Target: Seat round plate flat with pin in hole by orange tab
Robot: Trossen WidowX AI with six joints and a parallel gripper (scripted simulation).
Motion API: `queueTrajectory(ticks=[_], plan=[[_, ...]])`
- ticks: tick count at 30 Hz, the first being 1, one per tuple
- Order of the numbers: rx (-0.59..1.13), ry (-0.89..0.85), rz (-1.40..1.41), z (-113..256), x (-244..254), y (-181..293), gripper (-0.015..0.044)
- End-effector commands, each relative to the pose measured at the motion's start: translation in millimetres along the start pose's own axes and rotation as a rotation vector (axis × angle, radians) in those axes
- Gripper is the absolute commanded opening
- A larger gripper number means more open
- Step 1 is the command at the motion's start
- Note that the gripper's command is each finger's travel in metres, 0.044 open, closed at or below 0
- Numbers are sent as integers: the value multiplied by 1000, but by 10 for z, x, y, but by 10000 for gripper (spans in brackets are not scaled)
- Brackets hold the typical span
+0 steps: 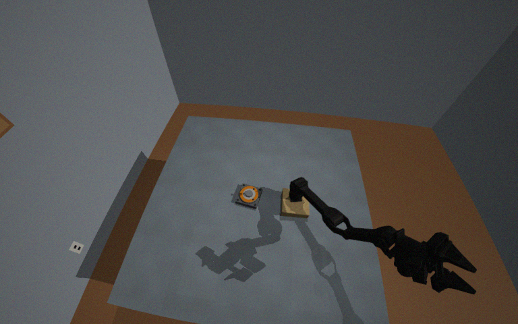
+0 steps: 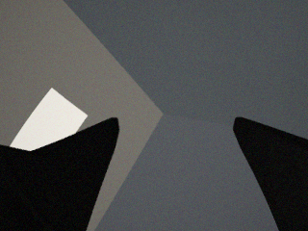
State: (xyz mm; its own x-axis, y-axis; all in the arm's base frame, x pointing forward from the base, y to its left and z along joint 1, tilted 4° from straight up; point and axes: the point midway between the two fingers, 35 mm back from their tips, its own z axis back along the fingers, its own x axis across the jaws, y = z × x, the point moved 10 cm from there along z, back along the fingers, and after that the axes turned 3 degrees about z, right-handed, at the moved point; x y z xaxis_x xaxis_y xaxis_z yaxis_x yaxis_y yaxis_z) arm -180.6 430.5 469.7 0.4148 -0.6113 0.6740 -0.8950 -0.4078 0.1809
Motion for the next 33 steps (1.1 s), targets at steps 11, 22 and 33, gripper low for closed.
queueTrajectory(ticks=[11,22,33], plan=[[162,-380,-295,154,1406,534,111],[392,-820,-618,822,3028,744,0],[544,-1267,-846,1821,4256,479,0]])
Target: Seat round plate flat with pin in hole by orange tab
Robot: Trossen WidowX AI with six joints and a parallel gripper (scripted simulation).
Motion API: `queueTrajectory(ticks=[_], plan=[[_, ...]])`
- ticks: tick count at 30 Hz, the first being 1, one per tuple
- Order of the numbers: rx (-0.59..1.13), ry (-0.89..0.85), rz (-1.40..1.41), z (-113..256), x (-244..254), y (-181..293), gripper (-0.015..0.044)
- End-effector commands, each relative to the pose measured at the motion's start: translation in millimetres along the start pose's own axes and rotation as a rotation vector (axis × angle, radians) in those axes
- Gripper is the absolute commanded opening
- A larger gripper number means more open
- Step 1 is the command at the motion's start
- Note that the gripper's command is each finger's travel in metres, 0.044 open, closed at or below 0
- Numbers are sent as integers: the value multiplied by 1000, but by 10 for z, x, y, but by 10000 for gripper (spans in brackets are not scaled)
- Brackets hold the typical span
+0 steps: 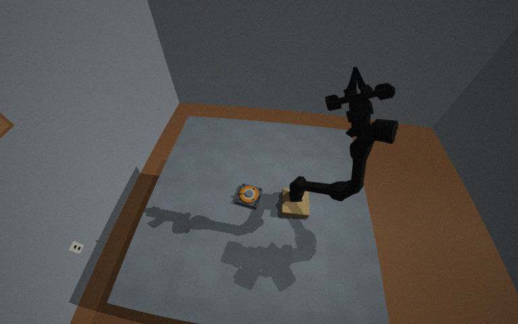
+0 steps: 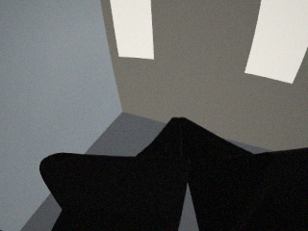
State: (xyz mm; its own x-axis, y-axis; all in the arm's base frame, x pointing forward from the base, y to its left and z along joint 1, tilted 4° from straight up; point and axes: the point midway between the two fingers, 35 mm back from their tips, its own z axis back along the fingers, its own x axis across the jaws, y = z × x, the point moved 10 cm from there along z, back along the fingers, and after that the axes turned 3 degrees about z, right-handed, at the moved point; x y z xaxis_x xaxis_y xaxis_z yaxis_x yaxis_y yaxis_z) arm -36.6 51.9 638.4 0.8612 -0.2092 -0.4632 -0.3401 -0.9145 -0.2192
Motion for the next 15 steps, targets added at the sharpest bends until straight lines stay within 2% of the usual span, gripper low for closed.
queueTrajectory(ticks=[1,7,15], plan=[[32,-126,-105,-172,326,226,0],[191,-418,-319,-471,1234,696,0],[366,-789,-517,-503,2449,972,0]])
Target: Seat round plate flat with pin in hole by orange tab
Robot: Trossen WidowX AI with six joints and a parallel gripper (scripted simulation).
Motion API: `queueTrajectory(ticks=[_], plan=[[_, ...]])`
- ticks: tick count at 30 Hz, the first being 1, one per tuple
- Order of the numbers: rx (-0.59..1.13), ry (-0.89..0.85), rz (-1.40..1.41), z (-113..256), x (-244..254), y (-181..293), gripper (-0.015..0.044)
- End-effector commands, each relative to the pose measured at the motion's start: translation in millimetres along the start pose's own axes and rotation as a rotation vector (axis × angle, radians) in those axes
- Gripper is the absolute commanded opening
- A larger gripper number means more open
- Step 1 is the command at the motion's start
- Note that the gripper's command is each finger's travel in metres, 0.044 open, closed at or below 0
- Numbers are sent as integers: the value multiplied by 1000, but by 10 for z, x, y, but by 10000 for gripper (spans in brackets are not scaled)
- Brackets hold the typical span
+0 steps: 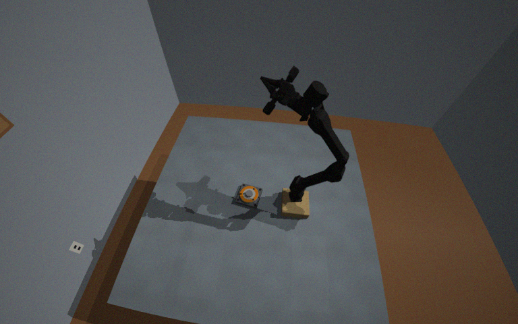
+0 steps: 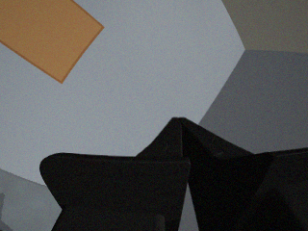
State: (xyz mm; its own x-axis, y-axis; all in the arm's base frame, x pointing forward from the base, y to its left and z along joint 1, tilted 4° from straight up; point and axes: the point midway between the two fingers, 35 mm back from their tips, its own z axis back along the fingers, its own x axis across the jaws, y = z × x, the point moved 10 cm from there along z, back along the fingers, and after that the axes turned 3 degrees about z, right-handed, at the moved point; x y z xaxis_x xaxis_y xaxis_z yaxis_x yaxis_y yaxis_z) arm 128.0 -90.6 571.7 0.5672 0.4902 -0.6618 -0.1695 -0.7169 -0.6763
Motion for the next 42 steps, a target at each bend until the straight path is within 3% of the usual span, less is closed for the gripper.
queueTrajectory(ticks=[1,8,15,18,21,29,42], plan=[[101,-130,-72,-285,316,259,0],[415,-442,-173,-711,1212,926,0],[746,-704,-289,-834,2145,1455,0],[863,-776,-310,-803,2438,1607,0],[1090,-895,-322,-664,2953,1867,0],[1602,-1052,-225,-101,3829,2310,0],[1620,-1055,-218,39,4076,2568,0]])
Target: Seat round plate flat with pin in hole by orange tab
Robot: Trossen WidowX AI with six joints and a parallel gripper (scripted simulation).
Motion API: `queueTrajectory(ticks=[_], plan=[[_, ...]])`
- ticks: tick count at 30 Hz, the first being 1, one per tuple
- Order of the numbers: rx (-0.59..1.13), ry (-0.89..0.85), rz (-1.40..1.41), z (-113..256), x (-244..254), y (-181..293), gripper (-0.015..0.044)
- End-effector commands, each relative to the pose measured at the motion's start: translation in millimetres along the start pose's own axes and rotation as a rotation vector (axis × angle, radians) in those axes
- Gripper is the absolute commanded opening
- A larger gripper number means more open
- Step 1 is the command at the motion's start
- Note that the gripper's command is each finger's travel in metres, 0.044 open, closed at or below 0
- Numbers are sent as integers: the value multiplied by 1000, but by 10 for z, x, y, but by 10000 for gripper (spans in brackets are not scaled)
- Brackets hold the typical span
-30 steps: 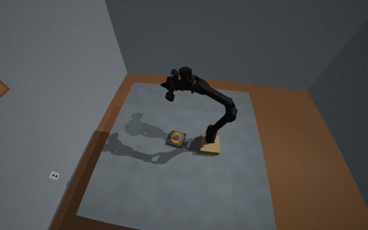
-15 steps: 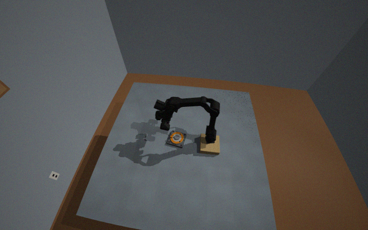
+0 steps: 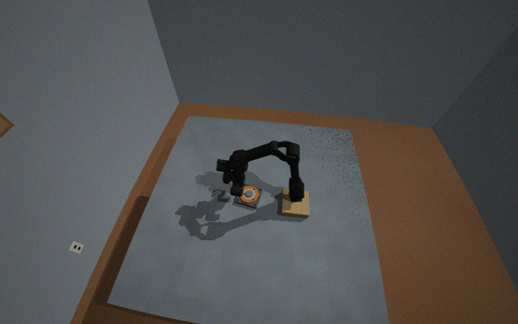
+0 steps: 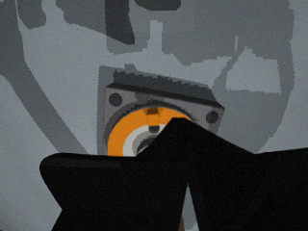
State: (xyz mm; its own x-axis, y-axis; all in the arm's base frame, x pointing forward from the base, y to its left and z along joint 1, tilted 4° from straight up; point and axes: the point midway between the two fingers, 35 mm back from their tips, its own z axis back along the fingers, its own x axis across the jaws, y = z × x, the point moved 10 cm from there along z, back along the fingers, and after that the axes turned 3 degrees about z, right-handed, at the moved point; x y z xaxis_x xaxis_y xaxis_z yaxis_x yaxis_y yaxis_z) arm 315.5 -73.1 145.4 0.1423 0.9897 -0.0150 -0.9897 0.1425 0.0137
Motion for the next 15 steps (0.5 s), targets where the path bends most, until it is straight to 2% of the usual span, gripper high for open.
queueTrajectory(ticks=[1,15], plan=[[24,4,-6,-239,1,32,0],[24,3,-6,-316,131,-1,0]])
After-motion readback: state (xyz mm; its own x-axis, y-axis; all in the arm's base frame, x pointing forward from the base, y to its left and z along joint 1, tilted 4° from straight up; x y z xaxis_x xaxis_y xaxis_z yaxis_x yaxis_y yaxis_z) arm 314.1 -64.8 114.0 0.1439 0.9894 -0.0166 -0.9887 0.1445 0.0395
